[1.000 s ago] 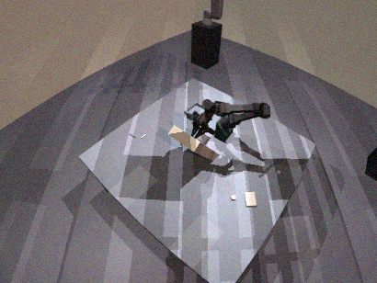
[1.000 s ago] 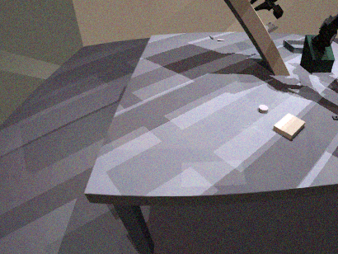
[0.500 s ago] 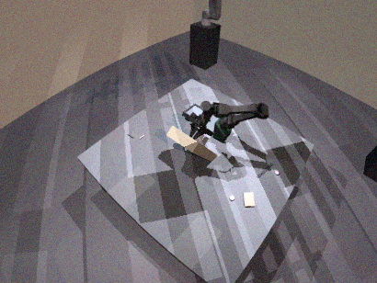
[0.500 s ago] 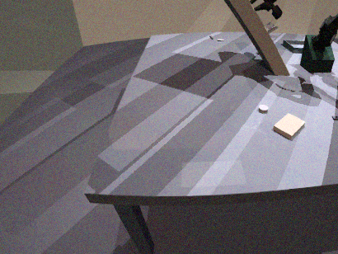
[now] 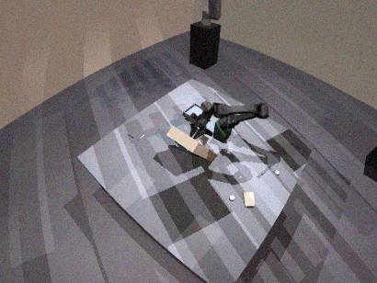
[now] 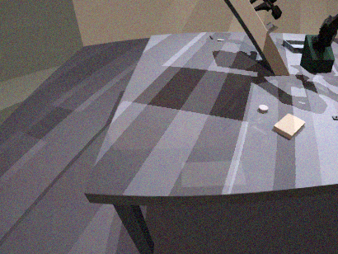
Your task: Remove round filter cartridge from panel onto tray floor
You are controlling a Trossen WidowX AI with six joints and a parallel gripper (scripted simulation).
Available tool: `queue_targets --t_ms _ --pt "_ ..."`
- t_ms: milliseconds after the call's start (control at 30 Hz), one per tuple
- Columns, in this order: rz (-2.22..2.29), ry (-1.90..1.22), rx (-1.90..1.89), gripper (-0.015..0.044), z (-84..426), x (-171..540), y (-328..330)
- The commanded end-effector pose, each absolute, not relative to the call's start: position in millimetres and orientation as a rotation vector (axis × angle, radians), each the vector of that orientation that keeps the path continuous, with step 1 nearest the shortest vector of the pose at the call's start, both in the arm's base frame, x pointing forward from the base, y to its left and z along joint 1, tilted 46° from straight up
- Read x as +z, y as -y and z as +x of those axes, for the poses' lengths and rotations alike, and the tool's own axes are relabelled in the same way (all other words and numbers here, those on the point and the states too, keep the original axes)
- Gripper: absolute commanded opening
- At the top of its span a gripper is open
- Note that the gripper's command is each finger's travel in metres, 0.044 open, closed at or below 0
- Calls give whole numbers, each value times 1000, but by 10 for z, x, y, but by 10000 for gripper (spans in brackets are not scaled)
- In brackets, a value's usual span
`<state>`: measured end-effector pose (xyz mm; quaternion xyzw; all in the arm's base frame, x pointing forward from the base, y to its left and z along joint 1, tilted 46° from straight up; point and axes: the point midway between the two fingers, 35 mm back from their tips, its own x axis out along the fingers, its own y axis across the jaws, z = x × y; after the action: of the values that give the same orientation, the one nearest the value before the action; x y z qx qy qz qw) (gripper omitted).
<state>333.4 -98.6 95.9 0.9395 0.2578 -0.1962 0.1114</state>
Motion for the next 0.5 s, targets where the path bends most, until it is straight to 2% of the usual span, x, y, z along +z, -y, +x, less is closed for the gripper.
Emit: queue_targets --t_ms 0,467 --pt "2757 -759 -595 109 3371 903 964" --pt "2757 -759 -595 109 3409 883 942"
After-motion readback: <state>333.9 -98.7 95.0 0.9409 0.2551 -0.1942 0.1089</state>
